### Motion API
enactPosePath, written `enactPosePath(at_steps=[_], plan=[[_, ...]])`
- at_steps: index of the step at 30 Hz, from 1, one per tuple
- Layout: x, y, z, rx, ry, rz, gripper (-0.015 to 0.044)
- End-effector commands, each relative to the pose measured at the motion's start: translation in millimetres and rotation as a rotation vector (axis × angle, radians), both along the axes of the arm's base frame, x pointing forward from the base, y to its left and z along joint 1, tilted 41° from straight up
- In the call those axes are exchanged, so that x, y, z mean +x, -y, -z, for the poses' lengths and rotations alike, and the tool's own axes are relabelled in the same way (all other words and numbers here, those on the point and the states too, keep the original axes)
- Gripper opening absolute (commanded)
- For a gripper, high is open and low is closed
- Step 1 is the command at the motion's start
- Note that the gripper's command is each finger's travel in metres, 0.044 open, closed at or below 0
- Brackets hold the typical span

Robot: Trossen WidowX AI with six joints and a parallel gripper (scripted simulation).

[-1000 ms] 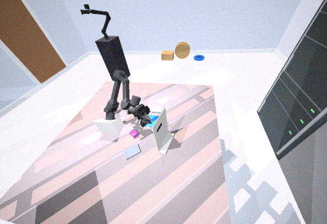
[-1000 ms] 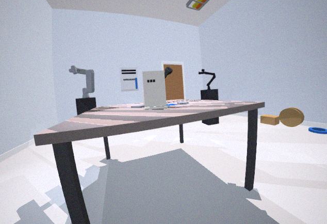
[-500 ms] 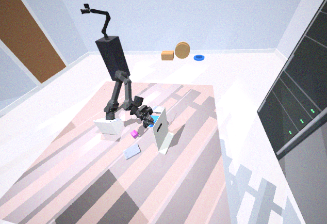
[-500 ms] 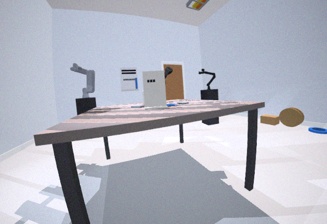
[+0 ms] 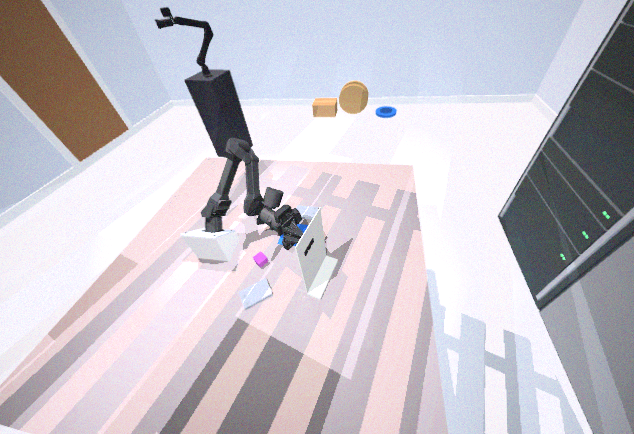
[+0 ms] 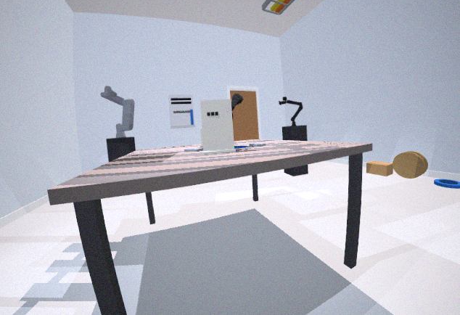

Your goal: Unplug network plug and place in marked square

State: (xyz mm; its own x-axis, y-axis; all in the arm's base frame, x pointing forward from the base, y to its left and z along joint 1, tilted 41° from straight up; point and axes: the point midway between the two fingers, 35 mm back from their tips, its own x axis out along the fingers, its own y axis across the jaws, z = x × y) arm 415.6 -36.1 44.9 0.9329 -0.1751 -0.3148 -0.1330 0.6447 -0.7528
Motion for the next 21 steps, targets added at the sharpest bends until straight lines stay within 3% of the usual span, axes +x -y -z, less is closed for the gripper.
enactPosePath(at_steps=[1, 21], plan=[[6.0, 0.5, 0.5, 0.001, 0.002, 0.005, 0.0156], [8.2, 0.5, 0.9, 0.001, 0.002, 0.005, 0.0043]])
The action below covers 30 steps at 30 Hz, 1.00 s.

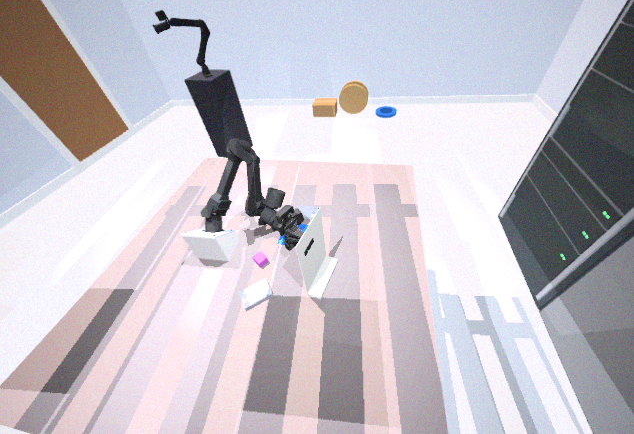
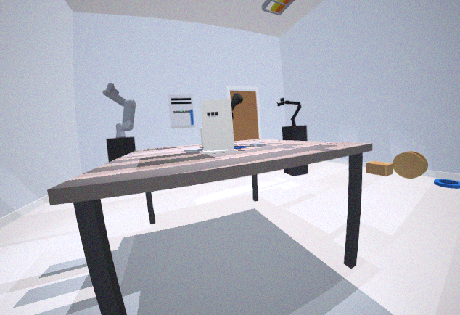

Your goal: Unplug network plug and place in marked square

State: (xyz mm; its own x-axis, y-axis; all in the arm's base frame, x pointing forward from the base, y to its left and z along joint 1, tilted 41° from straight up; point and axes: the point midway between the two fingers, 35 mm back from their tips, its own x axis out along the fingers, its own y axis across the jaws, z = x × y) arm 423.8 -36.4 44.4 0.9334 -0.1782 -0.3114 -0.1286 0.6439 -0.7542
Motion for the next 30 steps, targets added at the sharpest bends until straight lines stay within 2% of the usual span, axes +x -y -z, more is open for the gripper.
enactPosePath(at_steps=[1, 7, 30], plan=[[0.0, 0.1, 0.4, 0.002, -0.001, 0.002, 0.0036], [0.0, 0.1, 0.4, 0.002, -0.001, 0.002, 0.0], [-11.0, -0.2, -1.5, 0.002, -0.002, 0.002, 0.0]])
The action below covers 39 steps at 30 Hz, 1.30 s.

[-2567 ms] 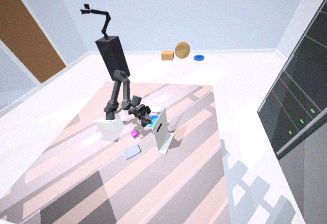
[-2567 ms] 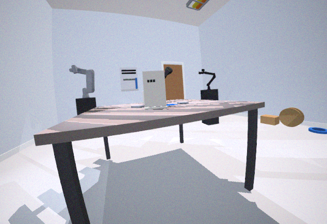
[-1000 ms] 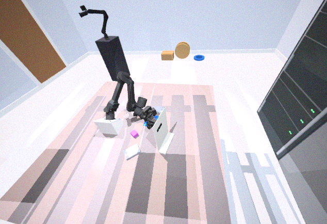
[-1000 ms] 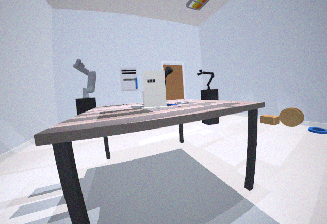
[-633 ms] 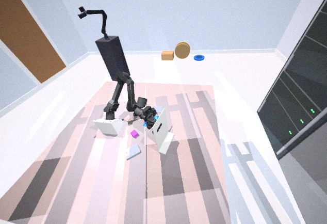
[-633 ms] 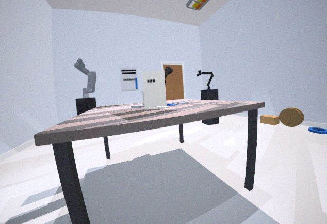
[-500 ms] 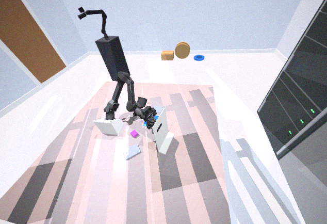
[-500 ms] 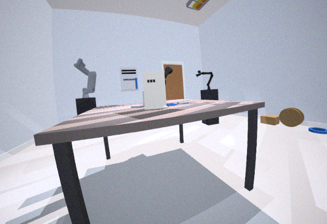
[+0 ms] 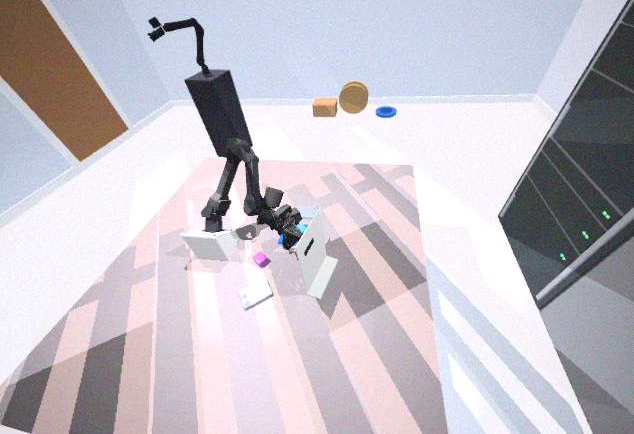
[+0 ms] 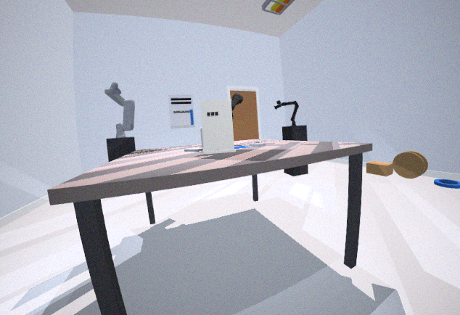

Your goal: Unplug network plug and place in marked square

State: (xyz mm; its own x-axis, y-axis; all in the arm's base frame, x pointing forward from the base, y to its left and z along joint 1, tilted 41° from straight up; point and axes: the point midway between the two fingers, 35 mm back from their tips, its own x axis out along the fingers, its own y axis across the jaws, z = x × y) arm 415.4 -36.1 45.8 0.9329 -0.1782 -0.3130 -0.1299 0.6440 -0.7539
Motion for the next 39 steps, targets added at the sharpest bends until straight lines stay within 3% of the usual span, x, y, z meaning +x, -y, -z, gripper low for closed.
enactPosePath(at_steps=[1, 39], plan=[[-3.2, 0.1, -0.2, 0.002, 0.0, 0.002, 0.0], [-25.7, 1.1, -2.7, 0.002, -0.002, 0.002, 0.0]])
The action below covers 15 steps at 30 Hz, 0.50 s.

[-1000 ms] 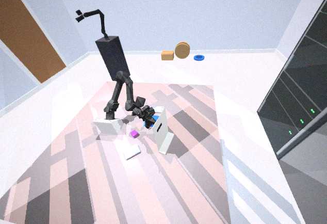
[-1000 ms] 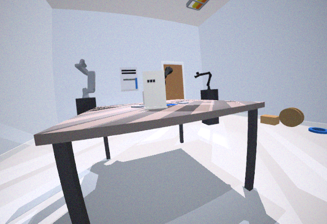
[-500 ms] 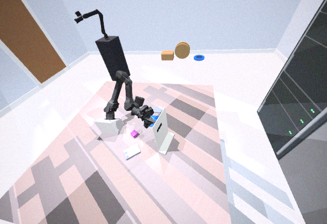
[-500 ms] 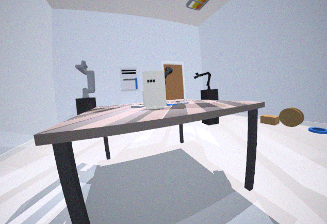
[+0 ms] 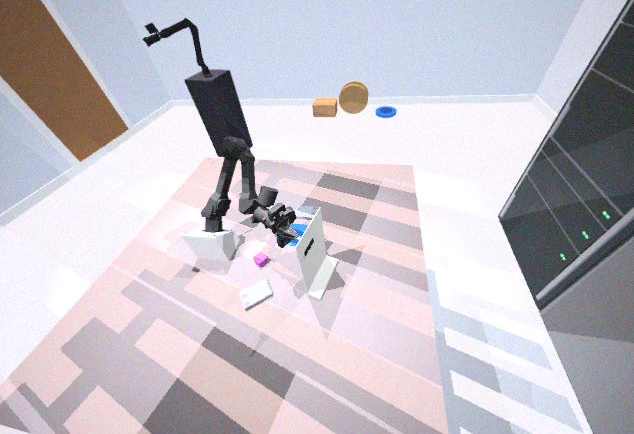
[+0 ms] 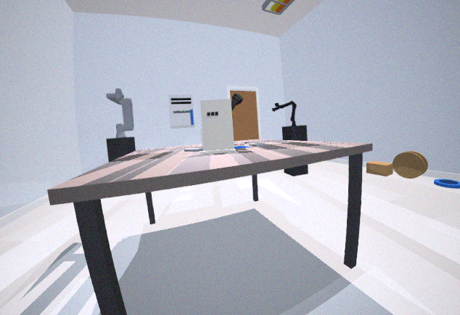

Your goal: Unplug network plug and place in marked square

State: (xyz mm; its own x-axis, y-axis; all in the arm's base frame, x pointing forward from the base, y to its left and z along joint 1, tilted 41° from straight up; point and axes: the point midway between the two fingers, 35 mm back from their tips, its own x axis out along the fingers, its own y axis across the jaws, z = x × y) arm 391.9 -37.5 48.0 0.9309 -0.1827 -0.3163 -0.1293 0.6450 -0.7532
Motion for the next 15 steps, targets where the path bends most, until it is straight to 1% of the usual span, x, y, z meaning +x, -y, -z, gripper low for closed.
enactPosePath(at_steps=[1, 15], plan=[[-2.8, -0.3, -0.6, 0.002, 0.002, -0.003, 0.0], [-11.3, 0.5, -1.2, 0.002, 0.001, -0.003, 0.0]])
